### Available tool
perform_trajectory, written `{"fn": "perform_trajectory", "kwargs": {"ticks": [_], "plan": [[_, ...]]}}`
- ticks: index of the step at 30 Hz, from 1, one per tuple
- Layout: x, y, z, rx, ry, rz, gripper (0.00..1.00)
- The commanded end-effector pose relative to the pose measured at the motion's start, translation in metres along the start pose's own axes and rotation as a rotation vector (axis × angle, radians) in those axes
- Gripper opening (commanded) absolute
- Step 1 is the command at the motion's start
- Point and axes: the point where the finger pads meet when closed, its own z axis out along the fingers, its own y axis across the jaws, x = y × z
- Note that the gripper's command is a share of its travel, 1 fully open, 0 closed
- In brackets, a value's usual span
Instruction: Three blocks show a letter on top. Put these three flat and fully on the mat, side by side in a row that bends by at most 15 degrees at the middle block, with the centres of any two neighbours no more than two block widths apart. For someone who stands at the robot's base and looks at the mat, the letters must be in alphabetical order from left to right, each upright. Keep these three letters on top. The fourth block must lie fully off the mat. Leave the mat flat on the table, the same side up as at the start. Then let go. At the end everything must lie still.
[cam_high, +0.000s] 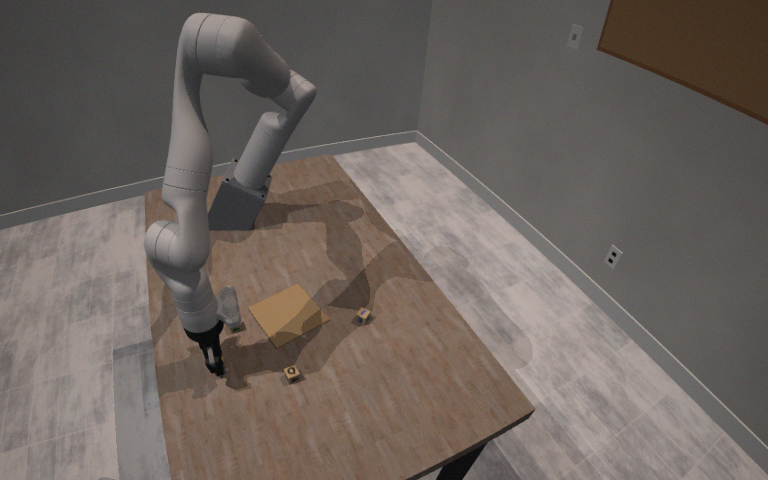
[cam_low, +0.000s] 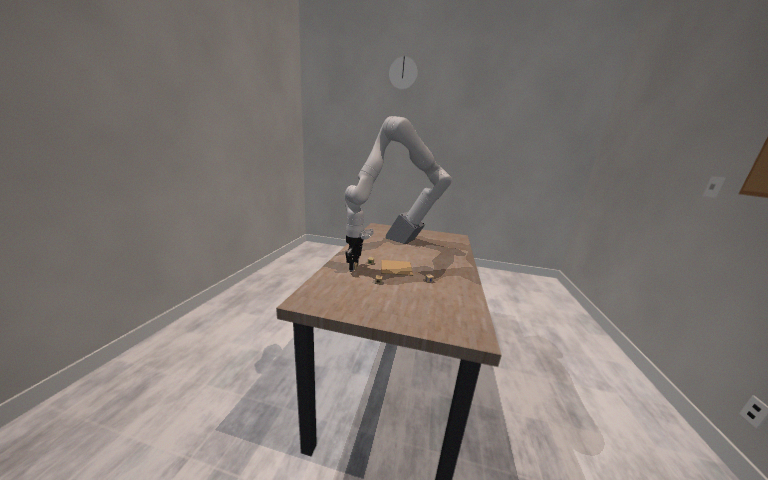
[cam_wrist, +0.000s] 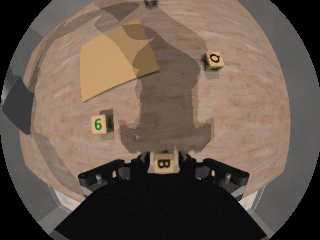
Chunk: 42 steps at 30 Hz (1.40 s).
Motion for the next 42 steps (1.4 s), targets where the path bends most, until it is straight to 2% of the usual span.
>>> {"fn": "perform_trajectory", "kwargs": {"ticks": [1, 13, 14, 42], "plan": [[-0.0005, 0.0007, -0.001, -0.002, -0.001, 0.0, 0.41], [-0.0005, 0.0007, -0.001, -0.002, -0.001, 0.0, 0.41], [-0.0005, 0.0007, -0.001, -0.002, -0.001, 0.0, 0.21], [-0.0005, 0.0007, -0.001, -0.002, -0.001, 0.0, 0.21]]}}
